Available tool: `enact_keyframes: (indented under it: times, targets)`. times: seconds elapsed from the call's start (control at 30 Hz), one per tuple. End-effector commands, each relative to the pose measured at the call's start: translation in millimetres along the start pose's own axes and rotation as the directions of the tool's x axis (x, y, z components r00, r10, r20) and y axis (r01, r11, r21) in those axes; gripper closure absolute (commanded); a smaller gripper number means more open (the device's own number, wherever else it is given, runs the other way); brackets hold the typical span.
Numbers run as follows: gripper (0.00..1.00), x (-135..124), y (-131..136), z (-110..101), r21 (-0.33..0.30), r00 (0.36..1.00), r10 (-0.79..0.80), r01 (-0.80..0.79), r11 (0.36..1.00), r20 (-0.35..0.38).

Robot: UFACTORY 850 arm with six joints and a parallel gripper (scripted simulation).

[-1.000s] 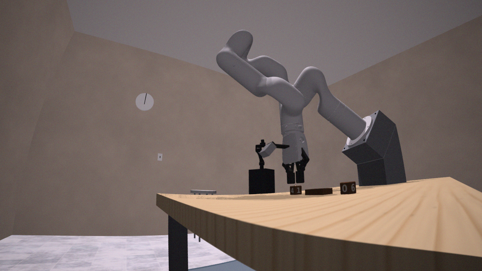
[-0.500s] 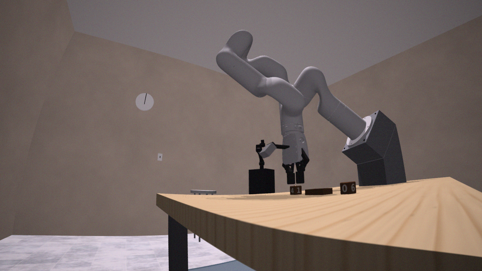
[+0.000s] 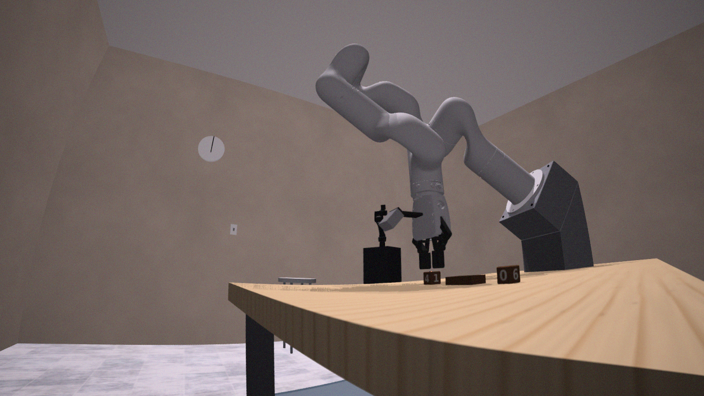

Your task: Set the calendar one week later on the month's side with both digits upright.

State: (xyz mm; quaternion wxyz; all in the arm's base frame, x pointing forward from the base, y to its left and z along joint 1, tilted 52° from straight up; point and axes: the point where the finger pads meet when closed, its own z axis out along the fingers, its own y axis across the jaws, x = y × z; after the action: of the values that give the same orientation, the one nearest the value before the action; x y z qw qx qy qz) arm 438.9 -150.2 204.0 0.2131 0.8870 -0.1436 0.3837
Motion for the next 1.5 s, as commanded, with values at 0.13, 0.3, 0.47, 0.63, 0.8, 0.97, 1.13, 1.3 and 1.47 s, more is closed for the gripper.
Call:
enact_keyframes:
  times: [0.13,0.3,0.47,0.63,0.8,0.97,1.13,1.3,1.47]
  targets:
    - [0.53,0,0,0,0.0,1.0,0.0,0.0,1.0,0.0]
    - [0.53,0,0,0,0.0,1.0,0.0,0.0,1.0,0.0]
    - [0.53,0,0,1,0.0,1.0,0.0,0.0,1.0,0.0]
    - [0.53,0,0,5,0.0,1.0,0.0,0.0,1.0,0.0]
    - [0.53,0,0,13,0.0,1.0,0.0,0.0,1.0,0.0]
    - [0.53,0,0,18,0.0,1.0,0.0,0.0,1.0,0.0]
    - [0.53,0,0,24,0.0,1.0,0.0,0.0,1.0,0.0]
    - [0.53,0,0,26,0.0,1.0,0.0,0.0,1.0,0.0]
    - [0.53,0,0,26,0.0,1.0,0.0,0.0,1.0,0.0]
